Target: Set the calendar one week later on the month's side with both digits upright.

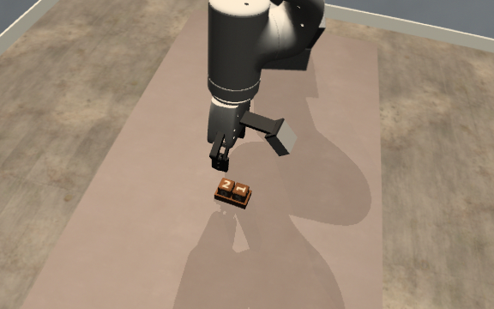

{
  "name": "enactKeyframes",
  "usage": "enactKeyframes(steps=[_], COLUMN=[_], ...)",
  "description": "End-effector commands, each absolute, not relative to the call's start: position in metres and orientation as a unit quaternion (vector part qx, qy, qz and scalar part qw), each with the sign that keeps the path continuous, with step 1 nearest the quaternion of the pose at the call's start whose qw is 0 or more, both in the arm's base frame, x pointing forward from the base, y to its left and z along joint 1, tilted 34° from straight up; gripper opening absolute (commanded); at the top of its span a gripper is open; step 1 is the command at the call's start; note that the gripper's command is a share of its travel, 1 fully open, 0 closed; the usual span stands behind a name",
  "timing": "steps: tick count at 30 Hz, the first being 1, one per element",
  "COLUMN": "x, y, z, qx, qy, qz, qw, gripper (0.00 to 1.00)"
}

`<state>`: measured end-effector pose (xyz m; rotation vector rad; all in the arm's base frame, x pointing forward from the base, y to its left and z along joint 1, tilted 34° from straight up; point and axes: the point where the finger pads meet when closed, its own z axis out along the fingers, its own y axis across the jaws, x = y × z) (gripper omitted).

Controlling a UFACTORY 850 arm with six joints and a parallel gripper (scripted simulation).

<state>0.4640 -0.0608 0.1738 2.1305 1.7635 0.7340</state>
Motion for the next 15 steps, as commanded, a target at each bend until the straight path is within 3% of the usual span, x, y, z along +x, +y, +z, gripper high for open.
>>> enactKeyframes(steps=[1, 15], x=[0.454, 0.443], y=[-0.063, -0.065], z=[0.190, 0.207], qx=[0.737, 0.737], qy=[0.611, 0.611], qz=[0.255, 0.255], qw=[0.138, 0.138], gripper=[1.00, 1.00])
